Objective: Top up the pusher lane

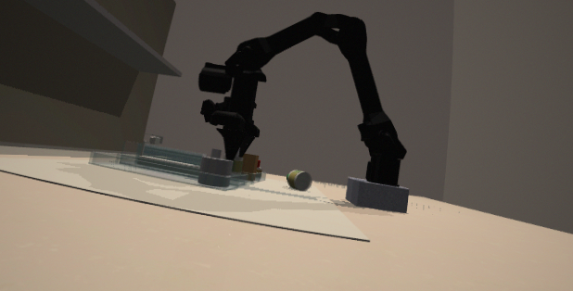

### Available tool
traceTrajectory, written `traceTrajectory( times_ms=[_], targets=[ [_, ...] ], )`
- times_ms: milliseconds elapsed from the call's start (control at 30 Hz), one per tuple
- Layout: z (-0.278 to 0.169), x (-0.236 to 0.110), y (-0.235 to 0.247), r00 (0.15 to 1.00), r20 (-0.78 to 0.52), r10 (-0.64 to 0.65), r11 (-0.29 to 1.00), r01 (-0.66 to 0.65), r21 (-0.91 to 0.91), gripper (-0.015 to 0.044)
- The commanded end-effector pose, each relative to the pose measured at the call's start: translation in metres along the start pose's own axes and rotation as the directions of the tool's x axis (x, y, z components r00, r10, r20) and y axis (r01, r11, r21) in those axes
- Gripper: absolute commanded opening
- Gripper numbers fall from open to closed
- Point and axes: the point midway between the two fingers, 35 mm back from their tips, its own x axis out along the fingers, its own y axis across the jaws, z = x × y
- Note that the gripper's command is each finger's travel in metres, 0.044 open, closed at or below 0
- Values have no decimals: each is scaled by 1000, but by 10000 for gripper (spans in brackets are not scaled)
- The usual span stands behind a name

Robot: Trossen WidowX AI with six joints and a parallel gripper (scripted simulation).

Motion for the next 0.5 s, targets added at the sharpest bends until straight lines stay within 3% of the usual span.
traceTrajectory(
  times_ms=[0, 467],
  targets=[
    [5, 3, 0, 1000, 21, 0, 1000, 0, -3, 0],
    [4, 8, 0, 1000, 21, 0, 1000, 0, -3, 0]
  ],
)
